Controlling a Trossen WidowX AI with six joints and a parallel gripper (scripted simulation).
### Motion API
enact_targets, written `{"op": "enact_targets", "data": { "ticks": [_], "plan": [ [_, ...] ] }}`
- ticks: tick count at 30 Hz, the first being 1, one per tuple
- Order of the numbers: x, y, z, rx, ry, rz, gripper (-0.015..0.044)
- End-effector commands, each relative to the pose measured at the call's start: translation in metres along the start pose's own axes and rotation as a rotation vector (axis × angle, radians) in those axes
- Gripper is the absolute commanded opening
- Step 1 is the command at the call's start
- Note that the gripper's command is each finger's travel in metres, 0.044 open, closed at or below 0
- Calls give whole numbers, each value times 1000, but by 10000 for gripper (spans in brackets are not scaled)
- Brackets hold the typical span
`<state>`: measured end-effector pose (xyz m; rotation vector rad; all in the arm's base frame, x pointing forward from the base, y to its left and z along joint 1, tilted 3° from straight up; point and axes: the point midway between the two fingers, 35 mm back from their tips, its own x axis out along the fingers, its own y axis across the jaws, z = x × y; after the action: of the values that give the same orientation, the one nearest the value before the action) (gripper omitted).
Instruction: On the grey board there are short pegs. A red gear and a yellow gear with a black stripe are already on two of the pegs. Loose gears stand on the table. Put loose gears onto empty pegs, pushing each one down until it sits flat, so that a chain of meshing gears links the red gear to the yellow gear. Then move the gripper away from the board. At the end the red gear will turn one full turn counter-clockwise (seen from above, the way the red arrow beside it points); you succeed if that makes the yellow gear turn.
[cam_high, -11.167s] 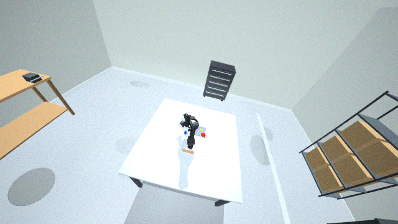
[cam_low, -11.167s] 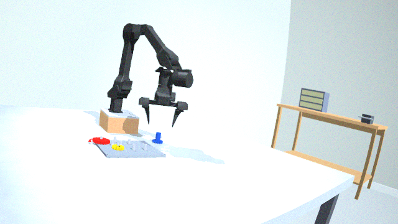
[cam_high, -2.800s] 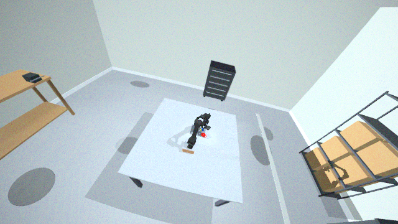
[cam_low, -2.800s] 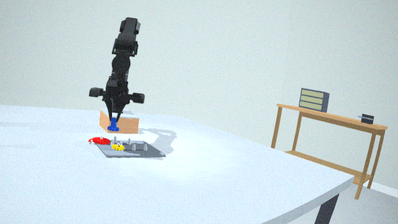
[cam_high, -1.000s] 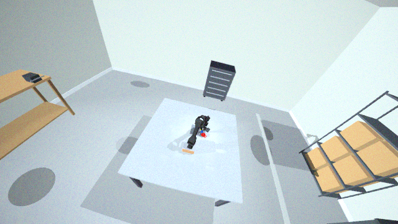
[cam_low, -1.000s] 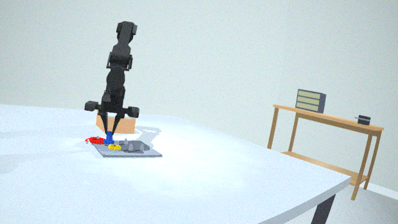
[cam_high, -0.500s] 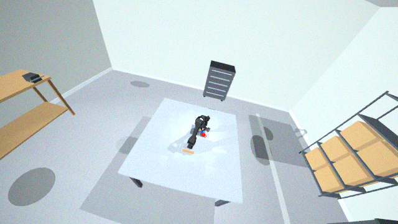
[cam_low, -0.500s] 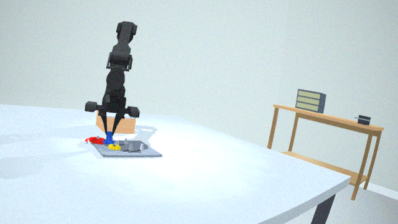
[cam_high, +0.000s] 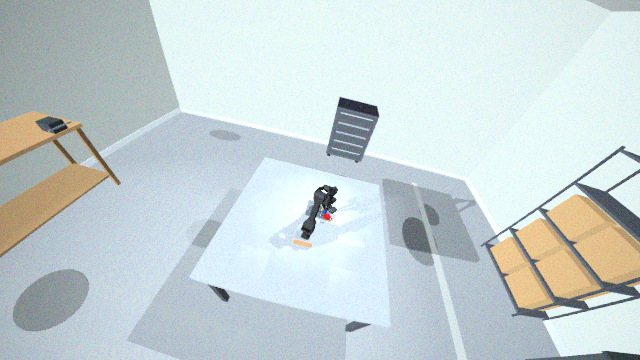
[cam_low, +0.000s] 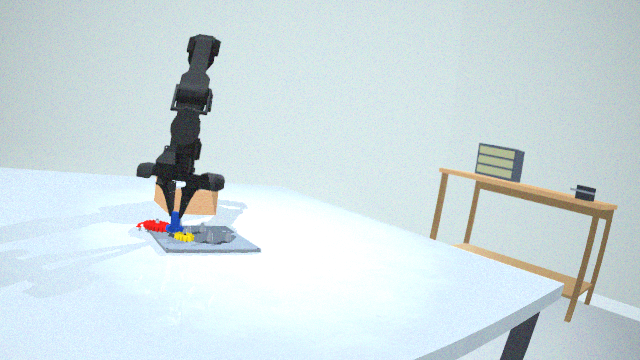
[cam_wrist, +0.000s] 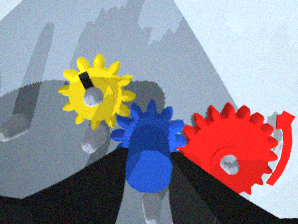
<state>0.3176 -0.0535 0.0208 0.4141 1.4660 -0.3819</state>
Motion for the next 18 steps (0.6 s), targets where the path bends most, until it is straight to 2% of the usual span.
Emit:
{"op": "enact_targets", "data": {
  "ticks": [1, 8, 18],
  "plan": [
    [2, 0, 0, 59, 4, 1, 0],
    [2, 1, 0, -18, 4, 1, 0],
    [3, 1, -1, -281, 4, 2, 0]
  ]
}}
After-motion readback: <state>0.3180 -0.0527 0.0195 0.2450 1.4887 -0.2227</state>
